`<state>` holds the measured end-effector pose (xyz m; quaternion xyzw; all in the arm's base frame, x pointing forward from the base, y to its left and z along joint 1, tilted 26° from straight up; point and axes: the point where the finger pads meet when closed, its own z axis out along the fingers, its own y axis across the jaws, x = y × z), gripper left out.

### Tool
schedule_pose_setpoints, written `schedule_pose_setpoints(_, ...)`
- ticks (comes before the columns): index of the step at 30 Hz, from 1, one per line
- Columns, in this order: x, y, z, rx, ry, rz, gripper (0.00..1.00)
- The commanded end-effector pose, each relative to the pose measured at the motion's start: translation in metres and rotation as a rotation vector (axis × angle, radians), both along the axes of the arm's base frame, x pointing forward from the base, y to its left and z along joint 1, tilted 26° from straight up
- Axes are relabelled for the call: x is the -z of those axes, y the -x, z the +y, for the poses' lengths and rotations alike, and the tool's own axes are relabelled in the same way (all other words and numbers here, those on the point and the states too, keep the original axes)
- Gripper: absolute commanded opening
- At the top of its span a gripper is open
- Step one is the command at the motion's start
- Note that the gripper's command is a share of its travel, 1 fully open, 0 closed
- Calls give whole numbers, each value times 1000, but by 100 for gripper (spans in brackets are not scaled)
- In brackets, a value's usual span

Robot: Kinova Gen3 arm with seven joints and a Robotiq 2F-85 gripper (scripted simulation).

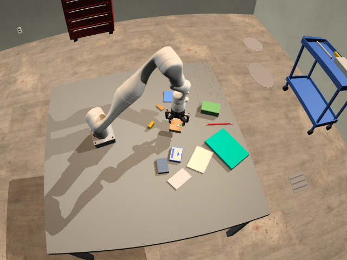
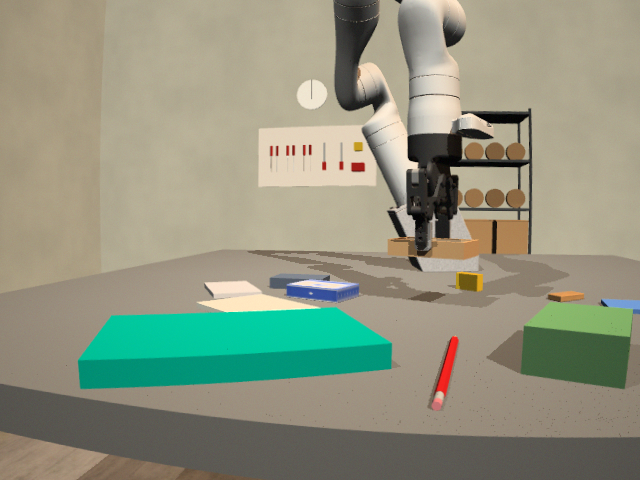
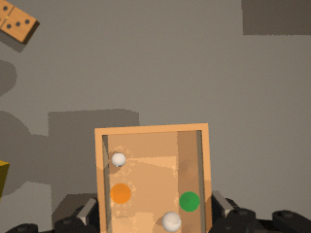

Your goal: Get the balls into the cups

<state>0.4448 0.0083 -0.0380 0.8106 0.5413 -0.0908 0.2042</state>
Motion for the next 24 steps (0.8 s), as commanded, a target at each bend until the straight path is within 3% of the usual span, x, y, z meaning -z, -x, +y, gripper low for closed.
schedule_pose_setpoints(1, -1, 0, -1, 1, -6, -5, 73)
schedule_pose_setpoints(8, -1, 0, -1, -10, -29, -24, 73)
schedule_pose_setpoints(11, -1, 0, -1, -2, -32, -6, 73)
schedule_pose_setpoints(24, -1, 0, -1, -2, 4, -12, 73)
